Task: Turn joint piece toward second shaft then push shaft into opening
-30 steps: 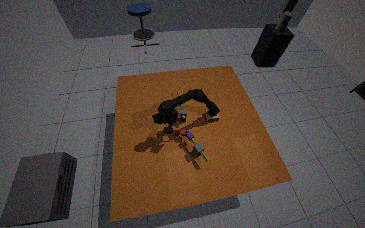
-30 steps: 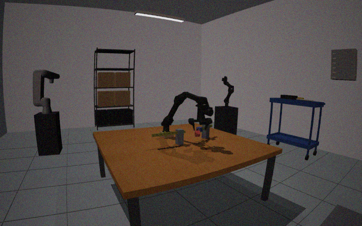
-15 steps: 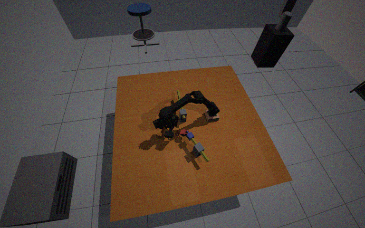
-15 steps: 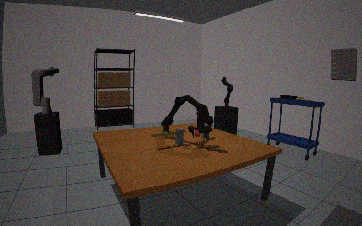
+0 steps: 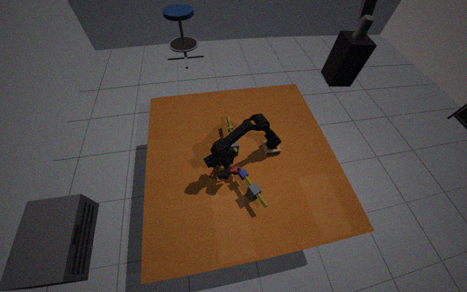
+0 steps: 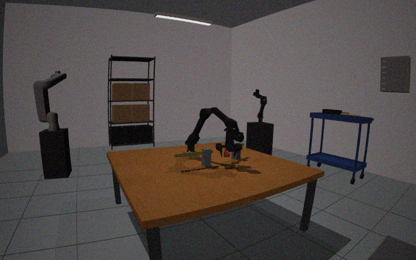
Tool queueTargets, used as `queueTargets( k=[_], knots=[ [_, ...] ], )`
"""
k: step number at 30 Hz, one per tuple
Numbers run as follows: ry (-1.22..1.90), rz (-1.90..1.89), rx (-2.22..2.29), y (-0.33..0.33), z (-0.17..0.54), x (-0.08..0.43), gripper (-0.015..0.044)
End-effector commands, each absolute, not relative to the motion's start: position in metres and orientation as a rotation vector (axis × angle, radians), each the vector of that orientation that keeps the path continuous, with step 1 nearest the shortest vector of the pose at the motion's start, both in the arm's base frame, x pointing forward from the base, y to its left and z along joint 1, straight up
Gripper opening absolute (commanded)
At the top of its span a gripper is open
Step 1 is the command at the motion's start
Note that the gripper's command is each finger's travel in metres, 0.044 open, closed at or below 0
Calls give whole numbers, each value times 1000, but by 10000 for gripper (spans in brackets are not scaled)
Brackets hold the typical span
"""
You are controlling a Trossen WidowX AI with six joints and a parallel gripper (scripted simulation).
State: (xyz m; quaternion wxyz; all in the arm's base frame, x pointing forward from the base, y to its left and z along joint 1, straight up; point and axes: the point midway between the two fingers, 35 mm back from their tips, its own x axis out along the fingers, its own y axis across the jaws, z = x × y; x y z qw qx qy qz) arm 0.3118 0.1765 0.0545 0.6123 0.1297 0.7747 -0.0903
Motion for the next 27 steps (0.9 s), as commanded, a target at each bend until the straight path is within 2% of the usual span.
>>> queueTargets(
  k=[1, 27],
  knots=[
    [1790, -209, 304, 180, 54, 299, 440],
    [1792, -209, 304, 185, 24, 281, 440]
  ],
)
